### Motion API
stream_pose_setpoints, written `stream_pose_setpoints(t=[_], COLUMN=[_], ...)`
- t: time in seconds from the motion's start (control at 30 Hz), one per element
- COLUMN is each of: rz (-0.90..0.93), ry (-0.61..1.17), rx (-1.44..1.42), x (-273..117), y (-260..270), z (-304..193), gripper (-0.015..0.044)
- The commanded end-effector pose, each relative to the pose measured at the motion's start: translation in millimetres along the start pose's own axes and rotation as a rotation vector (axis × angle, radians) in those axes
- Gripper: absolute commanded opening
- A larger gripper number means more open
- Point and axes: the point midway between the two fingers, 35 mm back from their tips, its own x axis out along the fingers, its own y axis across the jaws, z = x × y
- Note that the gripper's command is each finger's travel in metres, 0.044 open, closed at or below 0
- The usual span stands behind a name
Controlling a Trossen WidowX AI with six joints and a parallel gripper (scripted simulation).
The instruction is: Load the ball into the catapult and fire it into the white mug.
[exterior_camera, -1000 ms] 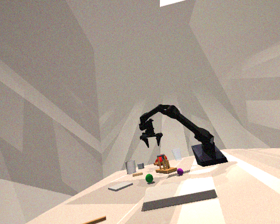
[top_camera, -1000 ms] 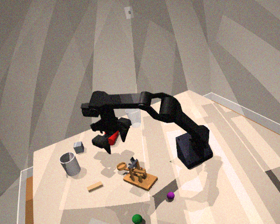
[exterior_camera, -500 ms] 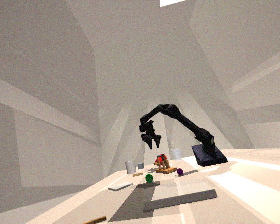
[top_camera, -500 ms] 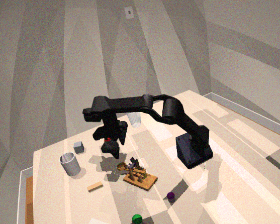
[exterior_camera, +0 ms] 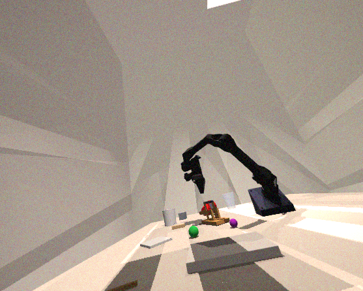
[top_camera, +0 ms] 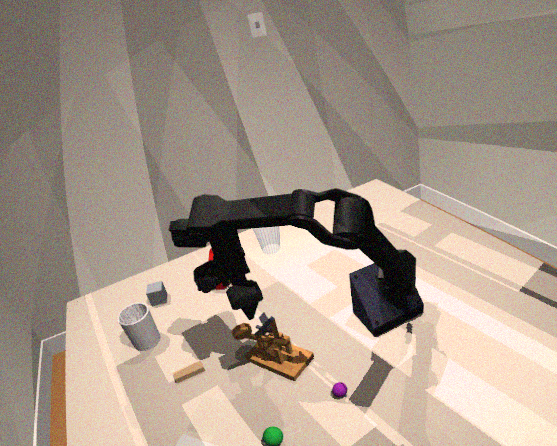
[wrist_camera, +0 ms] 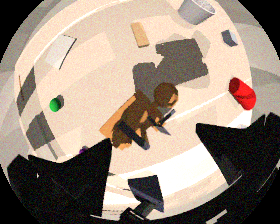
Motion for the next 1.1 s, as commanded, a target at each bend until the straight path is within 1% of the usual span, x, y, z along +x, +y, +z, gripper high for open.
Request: stream_pose_setpoints(t=[0.0, 1.07], rz=[0.002, -0.002], ry=[-0.002, -0.002], rx=[-0.117, -1.231], x=[1, 12], y=[4, 36], z=[-2, -26], gripper=[0.044, 0.044])
